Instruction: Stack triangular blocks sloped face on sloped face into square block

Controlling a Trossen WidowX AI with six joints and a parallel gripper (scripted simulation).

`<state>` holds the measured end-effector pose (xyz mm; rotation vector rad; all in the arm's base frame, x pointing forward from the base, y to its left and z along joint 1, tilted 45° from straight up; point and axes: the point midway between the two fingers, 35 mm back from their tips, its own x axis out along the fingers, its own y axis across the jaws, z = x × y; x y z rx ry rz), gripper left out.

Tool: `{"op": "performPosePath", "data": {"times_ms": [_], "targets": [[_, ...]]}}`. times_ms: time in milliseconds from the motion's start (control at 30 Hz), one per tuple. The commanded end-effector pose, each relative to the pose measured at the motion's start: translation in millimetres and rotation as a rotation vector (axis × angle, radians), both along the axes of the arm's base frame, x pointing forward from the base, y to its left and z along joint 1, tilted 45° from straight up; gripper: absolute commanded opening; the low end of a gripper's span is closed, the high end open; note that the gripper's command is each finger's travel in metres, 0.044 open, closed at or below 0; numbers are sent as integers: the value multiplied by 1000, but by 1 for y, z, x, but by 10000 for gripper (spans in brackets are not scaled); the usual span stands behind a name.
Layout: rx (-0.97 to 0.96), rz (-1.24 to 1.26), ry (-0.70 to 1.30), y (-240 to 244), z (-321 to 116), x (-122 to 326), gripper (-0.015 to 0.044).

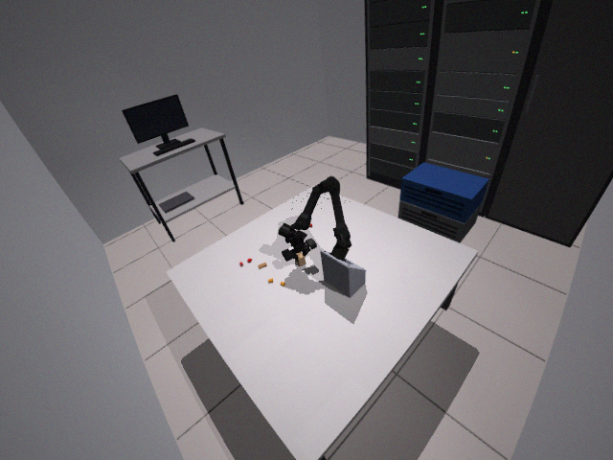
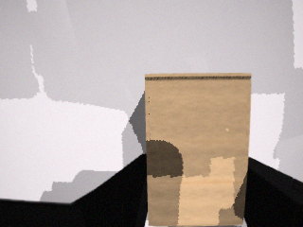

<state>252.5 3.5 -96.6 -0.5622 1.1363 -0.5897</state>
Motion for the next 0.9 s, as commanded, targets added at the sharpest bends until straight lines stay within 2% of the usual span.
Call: {"op": "performPosePath", "data": {"times_ms": [0, 567, 867], "targets": [[-7, 0, -2, 0, 0, 1, 0], [0, 0, 0, 0, 0, 0, 440], [1, 0, 1, 2, 1, 0, 440]]}}
